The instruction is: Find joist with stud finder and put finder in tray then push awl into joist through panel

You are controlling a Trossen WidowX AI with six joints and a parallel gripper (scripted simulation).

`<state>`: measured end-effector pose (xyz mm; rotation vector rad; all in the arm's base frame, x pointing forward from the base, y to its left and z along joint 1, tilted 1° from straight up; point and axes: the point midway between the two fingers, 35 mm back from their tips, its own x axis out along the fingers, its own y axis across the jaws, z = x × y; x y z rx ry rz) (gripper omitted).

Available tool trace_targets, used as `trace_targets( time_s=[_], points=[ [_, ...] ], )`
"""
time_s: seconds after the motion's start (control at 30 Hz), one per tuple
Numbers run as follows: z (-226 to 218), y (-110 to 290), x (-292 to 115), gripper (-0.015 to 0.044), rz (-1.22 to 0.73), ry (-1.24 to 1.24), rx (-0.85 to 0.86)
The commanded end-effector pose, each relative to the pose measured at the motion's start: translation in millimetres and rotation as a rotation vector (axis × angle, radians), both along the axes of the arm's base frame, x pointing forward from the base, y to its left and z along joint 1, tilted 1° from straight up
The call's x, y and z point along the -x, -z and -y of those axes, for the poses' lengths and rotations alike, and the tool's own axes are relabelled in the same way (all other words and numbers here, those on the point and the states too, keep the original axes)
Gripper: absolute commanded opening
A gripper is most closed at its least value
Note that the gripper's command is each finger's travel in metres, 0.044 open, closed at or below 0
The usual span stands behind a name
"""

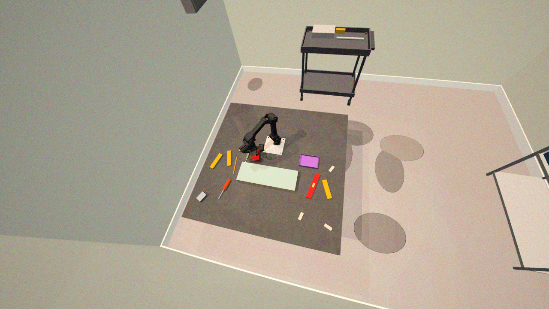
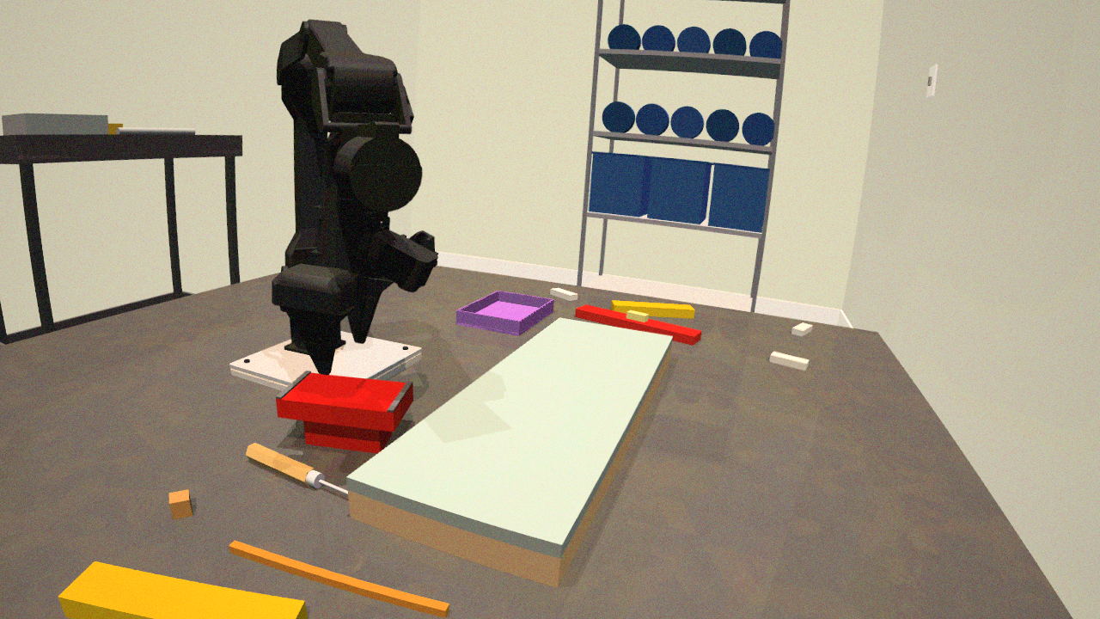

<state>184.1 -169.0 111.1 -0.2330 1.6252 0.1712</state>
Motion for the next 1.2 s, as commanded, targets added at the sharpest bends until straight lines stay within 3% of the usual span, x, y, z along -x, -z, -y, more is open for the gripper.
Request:
trace_targets(
  time_s=[0.0, 1.17],
  points=[
    [2, 2, 0, 0.0440, -0.005, -0.005, -0.011],
    [3, 52, 0, 0.0440, -0.005, -0.004, -0.011]
  ],
)
